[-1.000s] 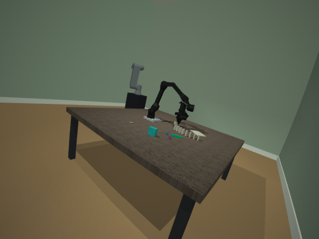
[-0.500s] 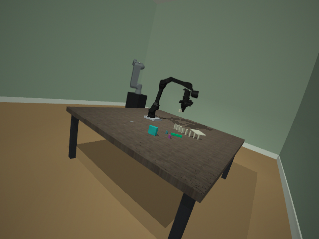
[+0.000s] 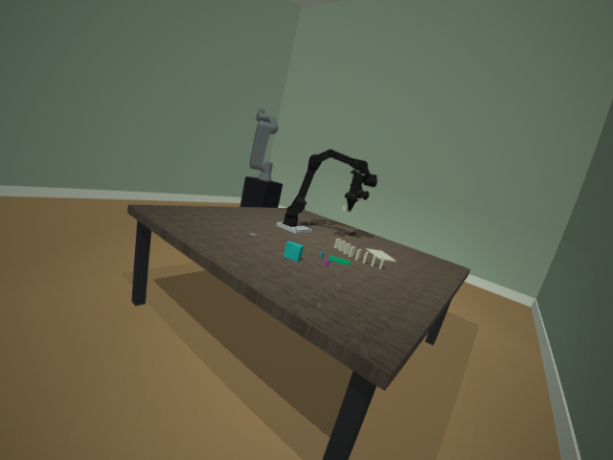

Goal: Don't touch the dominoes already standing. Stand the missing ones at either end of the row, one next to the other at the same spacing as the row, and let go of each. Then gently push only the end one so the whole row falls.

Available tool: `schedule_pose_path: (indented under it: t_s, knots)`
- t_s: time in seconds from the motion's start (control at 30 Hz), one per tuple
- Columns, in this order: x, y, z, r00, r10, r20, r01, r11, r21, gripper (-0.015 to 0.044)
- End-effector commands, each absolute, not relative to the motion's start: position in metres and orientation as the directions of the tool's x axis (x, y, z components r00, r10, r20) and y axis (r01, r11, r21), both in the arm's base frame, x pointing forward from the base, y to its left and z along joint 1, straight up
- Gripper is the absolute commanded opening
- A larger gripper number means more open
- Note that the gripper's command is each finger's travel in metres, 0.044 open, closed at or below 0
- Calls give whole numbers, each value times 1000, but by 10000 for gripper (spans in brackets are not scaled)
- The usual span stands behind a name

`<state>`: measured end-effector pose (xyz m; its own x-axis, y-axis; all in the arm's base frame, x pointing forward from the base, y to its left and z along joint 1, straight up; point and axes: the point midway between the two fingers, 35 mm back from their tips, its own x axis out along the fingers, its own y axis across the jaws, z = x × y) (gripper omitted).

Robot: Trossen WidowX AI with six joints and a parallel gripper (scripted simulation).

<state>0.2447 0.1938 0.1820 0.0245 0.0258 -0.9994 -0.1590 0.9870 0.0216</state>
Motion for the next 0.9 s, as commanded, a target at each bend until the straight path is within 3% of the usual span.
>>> schedule_pose_path:
  t_s: [0.0,0.27,0.87]
  knots:
    - [219,224,183,21,27,-999,-30,999,26,25]
    - [221,225,181,35,28,-999,-40,999,27,25]
    - [260,273,141,409,96,-907,-250,968,-11,25]
